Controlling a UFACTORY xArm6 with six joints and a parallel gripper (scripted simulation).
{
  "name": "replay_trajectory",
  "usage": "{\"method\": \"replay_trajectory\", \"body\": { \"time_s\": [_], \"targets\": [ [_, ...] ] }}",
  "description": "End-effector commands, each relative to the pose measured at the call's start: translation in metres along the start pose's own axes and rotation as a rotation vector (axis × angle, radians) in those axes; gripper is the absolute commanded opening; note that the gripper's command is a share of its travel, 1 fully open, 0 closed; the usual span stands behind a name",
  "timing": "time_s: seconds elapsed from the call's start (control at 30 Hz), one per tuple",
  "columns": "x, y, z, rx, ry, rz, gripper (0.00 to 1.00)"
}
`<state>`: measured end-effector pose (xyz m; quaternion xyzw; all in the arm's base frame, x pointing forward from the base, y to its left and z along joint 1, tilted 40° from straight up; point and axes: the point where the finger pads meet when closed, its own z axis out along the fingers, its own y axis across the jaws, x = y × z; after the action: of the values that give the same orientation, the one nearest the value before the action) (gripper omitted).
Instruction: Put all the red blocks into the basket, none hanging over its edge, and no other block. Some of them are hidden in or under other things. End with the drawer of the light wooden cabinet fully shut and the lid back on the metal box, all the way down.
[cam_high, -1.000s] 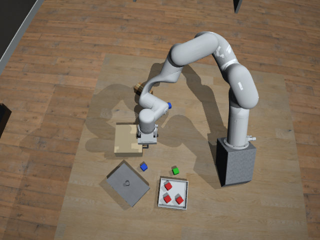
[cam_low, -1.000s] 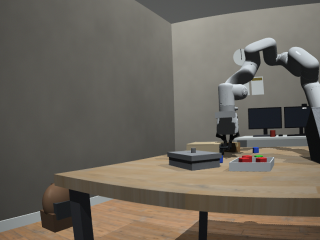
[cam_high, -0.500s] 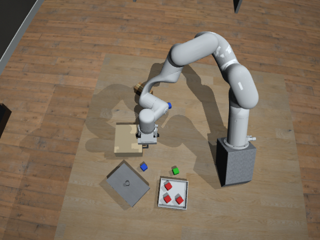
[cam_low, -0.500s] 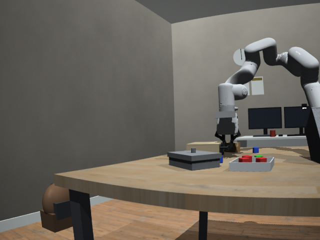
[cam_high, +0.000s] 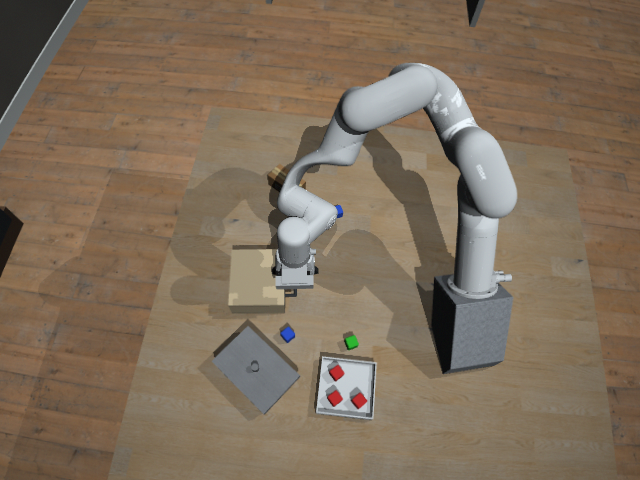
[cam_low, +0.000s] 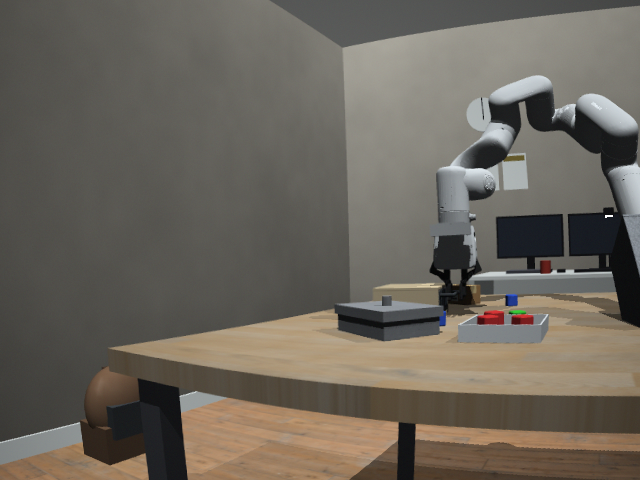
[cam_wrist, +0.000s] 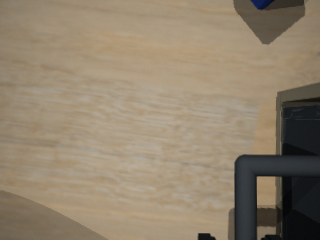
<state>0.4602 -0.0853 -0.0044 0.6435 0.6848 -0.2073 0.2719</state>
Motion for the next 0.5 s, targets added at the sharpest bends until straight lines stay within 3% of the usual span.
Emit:
{"method": "replay_trajectory", "body": {
  "time_s": [0.0, 0.47],
  "targets": [
    [0.0, 0.0013, -0.0011, -0.003, 0.001, 0.001, 0.24],
    [0.0, 0.0013, -0.0052, -0.003, 0.001, 0.001, 0.24]
  ]
}}
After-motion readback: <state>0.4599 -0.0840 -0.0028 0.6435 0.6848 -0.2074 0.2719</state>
